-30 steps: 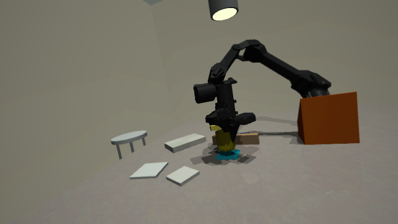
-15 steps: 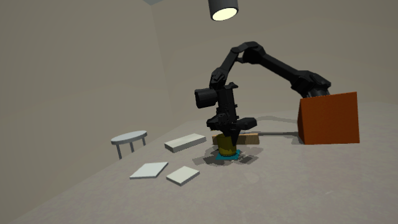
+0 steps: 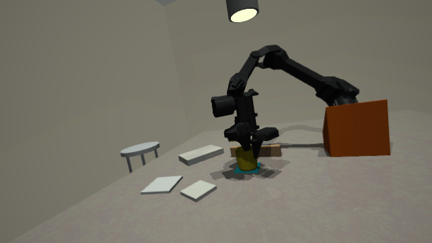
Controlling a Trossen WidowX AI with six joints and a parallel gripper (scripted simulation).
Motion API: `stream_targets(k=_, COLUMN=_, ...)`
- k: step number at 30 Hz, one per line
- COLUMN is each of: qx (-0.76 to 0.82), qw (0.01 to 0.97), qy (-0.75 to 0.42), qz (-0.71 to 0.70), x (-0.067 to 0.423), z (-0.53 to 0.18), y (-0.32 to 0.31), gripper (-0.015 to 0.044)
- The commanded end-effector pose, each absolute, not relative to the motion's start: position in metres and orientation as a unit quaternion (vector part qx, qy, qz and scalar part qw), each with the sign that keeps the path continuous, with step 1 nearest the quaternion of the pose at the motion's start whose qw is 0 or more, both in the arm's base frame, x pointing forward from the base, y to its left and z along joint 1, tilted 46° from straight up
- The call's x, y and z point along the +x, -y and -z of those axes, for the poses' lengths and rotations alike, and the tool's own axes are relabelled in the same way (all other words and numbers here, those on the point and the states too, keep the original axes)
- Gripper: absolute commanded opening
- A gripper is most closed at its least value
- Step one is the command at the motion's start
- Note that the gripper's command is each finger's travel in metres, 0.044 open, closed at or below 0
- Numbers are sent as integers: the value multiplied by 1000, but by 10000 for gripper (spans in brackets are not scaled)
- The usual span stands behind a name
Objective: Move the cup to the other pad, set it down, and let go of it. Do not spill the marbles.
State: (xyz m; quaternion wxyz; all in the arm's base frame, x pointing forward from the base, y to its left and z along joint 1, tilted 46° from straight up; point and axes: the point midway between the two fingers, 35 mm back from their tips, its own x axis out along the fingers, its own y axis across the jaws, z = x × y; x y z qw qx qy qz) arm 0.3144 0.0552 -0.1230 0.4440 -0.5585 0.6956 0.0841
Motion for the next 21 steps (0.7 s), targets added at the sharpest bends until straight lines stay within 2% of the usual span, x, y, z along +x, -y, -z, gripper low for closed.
stream_targets(k=1, qx=-558, qw=444, qy=-696, qz=-84, x=314, z=123, y=-55, gripper=147)
stream_targets(k=21, qx=-559, qw=442, qy=-696, qz=-85, x=316, z=102, y=-78, gripper=147)
